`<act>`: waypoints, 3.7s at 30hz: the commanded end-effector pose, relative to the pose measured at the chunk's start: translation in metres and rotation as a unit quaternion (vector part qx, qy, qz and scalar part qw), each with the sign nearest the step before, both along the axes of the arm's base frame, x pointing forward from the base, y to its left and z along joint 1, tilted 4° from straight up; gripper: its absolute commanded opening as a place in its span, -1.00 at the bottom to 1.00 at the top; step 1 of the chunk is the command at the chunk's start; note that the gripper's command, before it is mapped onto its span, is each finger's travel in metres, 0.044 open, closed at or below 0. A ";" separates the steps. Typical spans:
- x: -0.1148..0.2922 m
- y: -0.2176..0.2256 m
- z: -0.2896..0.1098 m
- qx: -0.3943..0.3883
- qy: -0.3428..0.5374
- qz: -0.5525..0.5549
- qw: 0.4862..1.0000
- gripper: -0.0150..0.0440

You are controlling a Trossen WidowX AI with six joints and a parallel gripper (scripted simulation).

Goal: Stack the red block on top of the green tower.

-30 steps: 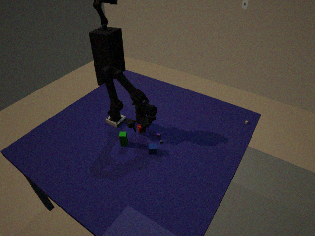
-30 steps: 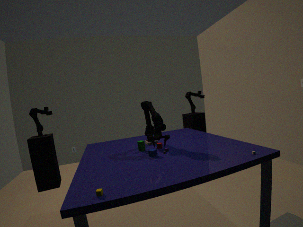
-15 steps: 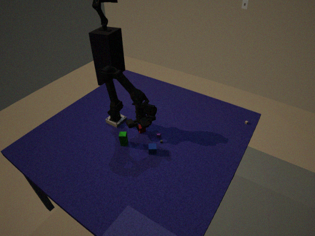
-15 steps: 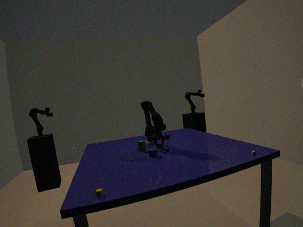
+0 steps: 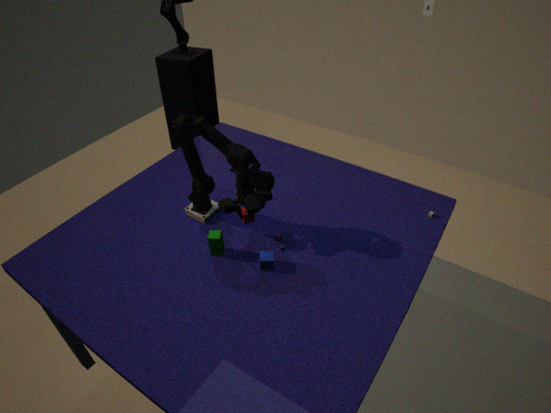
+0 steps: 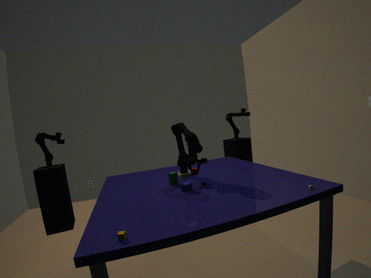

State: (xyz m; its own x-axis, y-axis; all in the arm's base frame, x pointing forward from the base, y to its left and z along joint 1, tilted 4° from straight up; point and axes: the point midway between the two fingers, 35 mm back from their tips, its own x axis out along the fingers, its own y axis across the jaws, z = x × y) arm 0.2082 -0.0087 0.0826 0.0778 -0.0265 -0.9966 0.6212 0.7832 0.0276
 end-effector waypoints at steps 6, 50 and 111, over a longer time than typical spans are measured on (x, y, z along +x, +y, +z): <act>-0.003 0.002 0.042 0.002 -0.001 0.000 1.000 -0.49; -0.022 -0.098 0.068 -0.002 0.002 0.000 1.000 -0.49; -0.051 -0.150 0.035 -0.006 0.002 -0.001 1.000 -0.14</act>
State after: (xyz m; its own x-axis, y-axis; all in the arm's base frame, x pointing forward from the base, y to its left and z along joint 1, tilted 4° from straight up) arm 0.1572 -0.1589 0.1181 0.0728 -0.0381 -0.9966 0.6236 0.7816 0.0157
